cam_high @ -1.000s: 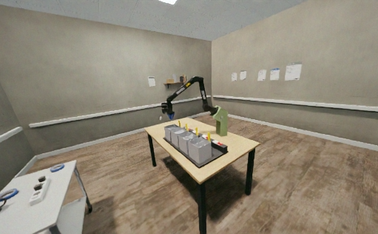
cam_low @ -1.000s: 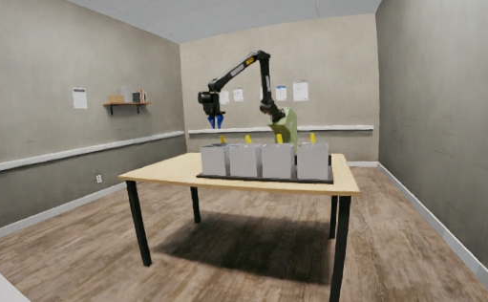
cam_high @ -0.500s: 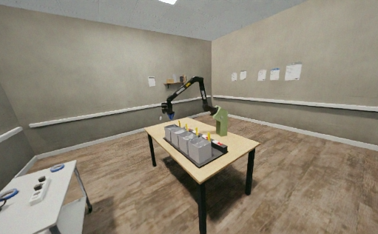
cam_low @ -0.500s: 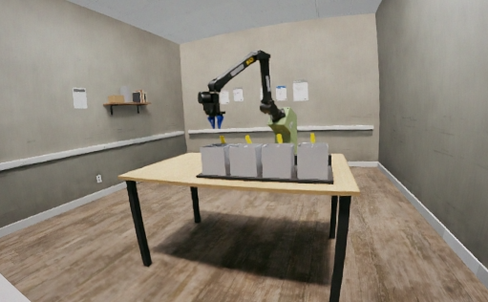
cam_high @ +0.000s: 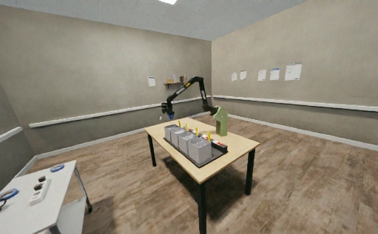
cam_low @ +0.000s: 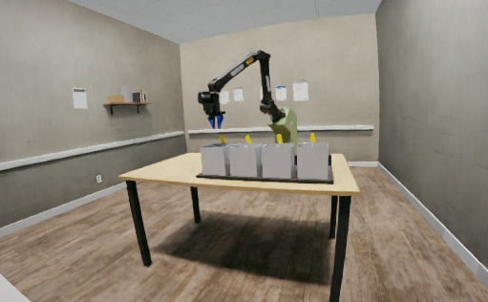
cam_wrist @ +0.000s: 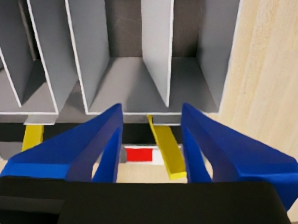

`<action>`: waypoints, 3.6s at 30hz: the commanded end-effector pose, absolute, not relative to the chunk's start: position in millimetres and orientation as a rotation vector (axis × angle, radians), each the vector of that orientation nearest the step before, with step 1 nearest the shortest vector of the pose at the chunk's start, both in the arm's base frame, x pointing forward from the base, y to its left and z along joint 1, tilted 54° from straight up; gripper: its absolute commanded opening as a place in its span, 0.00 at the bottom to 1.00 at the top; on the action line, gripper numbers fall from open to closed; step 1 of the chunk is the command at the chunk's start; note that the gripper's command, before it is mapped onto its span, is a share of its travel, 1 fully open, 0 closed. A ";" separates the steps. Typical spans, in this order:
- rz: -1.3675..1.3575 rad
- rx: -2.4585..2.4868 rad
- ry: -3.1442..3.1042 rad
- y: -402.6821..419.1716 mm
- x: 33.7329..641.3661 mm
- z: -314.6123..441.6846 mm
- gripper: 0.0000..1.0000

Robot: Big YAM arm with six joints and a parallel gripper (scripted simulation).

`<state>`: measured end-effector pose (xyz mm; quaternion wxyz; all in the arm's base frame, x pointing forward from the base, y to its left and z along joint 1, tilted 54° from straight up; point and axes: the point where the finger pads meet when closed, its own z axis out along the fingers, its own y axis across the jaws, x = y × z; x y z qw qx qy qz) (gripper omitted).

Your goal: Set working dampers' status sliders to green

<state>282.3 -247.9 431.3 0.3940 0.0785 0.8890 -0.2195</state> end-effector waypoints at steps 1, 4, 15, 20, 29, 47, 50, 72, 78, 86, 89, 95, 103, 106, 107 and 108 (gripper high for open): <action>-0.593 0.180 2.210 -248.1 282.6 459.8 0.36; -0.593 0.180 2.210 -248.1 282.6 459.8 0.36; -0.506 0.164 2.267 -258.7 255.4 411.4 0.36; -0.388 0.136 2.304 -282.3 231.8 368.3 0.36; -0.288 0.093 2.305 -301.9 198.3 334.3 0.36; -0.331 0.055 2.282 -299.6 204.3 353.7 0.36; -0.327 0.054 2.282 -299.8 206.3 351.1 0.36; -0.285 0.084 2.300 -305.7 224.4 317.4 0.36; -0.298 0.078 2.293 -305.4 229.6 316.5 0.36; -0.296 0.079 2.294 -309.5 241.8 305.1 0.36; -0.300 0.078 2.292 -312.4 246.5 304.1 0.36; -0.292 0.081 2.296 -314.6 251.1 297.7 0.36; -0.303 0.076 2.289 -315.4 255.7 298.5 0.36; -0.296 0.083 2.294 -315.0 254.4 295.1 0.36; -0.299 0.078 2.292 -314.3 254.6 295.8 0.36; -0.299 0.078 2.292 -314.3 254.6 295.8 0.36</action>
